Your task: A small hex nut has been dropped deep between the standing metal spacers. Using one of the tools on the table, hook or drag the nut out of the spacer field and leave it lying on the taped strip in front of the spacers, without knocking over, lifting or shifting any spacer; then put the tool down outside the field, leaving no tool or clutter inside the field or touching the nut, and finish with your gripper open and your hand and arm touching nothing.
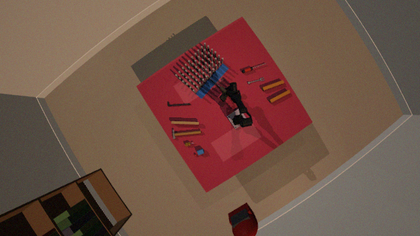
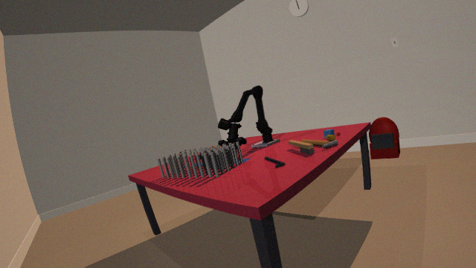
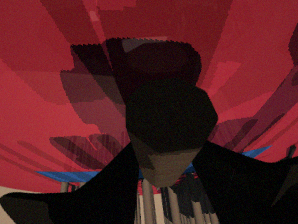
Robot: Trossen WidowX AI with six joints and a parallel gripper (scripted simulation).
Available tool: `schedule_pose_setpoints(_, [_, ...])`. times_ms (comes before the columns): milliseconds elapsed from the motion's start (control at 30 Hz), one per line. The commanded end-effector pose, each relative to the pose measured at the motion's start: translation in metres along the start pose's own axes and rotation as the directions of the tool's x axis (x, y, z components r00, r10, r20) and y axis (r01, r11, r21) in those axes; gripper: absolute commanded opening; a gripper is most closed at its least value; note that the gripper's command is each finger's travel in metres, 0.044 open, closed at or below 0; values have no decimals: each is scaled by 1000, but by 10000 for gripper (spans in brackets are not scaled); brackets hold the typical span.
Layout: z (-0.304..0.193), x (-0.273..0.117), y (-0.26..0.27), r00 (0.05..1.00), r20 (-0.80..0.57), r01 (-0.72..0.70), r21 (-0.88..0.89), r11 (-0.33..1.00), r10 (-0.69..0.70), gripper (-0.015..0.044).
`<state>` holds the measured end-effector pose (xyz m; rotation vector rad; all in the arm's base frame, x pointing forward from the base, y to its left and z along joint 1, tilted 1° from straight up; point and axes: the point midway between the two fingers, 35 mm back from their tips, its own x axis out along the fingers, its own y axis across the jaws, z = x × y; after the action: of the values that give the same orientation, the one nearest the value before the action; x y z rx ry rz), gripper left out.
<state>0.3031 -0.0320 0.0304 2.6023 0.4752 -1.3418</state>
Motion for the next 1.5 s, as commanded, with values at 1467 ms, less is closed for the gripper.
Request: schedule_pose_setpoints(1467, [25,-21,-1,1000,0,2,-1,1000,-2,0])
